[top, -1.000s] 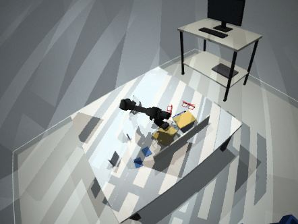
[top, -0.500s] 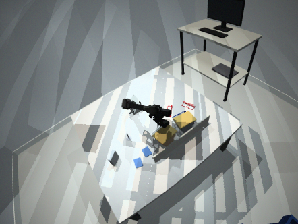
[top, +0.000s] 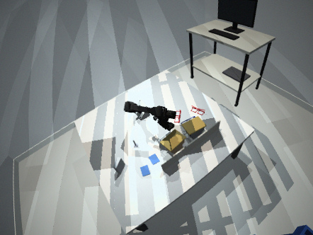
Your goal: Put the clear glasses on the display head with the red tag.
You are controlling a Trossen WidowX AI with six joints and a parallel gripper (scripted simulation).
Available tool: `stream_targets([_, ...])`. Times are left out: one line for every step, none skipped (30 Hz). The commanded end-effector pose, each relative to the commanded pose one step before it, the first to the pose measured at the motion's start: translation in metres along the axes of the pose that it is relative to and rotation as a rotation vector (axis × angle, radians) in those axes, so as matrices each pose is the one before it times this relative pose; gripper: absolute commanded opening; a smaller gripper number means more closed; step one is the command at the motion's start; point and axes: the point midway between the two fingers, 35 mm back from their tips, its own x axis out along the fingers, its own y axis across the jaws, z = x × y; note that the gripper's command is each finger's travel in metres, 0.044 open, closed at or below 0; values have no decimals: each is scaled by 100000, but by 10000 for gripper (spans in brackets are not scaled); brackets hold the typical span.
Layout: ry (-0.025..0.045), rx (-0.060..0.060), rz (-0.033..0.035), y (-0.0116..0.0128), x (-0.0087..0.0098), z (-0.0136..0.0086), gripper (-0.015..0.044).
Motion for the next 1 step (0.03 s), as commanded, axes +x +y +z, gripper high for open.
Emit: stream_targets([-400,123,638,1588,-528,123,108])
